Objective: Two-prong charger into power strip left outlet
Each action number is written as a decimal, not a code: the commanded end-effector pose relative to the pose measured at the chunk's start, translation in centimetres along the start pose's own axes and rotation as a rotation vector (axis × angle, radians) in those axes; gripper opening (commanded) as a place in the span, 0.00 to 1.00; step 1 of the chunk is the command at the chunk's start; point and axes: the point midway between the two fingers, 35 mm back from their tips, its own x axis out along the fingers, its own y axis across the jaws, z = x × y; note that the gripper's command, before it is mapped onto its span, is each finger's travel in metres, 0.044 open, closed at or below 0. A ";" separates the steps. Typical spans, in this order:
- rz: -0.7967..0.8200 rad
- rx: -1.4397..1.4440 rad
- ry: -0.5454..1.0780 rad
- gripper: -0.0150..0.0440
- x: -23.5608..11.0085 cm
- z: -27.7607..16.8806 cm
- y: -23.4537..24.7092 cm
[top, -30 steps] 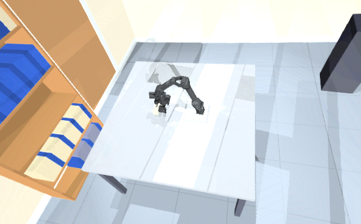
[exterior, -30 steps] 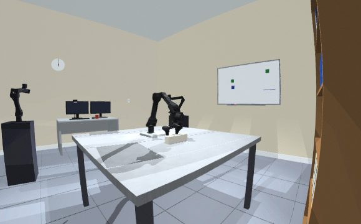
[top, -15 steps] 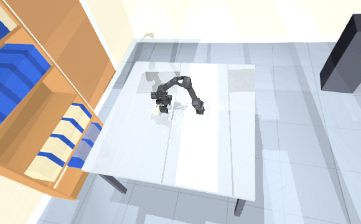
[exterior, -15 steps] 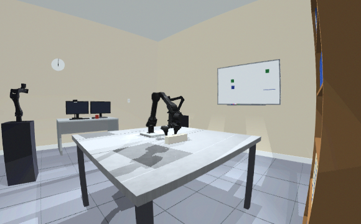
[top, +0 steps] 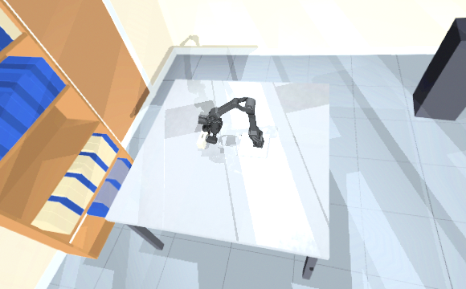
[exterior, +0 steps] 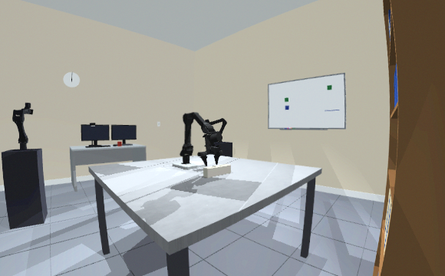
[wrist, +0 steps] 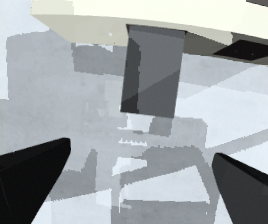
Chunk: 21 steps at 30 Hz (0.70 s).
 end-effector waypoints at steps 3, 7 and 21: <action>-0.005 0.010 -0.333 1.00 -4.4 1.6 0.0; -0.004 0.011 -0.373 1.00 -5.0 1.7 0.0; -0.004 0.011 -0.373 1.00 -5.0 1.7 0.0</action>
